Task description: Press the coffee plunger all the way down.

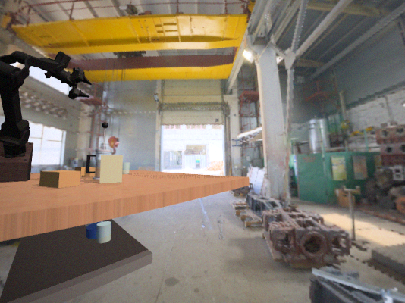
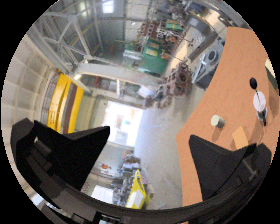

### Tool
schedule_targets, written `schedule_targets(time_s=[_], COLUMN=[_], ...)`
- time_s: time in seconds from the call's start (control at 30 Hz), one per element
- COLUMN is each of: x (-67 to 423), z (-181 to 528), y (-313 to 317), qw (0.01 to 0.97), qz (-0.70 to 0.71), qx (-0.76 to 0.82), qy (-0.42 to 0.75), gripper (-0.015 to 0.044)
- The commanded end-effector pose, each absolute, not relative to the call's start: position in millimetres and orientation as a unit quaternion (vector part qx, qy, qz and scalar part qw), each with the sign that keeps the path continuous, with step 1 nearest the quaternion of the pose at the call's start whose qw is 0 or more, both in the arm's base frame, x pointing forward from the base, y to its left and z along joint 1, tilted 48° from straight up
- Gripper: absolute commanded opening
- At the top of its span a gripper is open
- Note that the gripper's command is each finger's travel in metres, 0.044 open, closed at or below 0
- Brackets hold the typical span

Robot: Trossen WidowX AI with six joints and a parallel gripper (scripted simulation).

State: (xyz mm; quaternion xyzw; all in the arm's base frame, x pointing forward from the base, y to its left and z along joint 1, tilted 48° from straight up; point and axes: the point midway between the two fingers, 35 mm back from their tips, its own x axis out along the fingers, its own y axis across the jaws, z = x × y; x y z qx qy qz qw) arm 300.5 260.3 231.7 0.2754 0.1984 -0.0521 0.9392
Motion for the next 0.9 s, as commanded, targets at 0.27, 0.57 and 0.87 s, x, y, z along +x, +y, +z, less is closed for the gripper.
schedule_targets(time_s=[0.27,0.57,0.87], x=[316,312,303], z=[227,214,189], y=[94,57,26], qw=[0.908,0.865,0.865], qz=[-0.278,-0.307,-0.31], qx=[-0.248,-0.331,-0.332], qy=[0.194,0.218,0.213], gripper=[0.044,0.044,0.044])
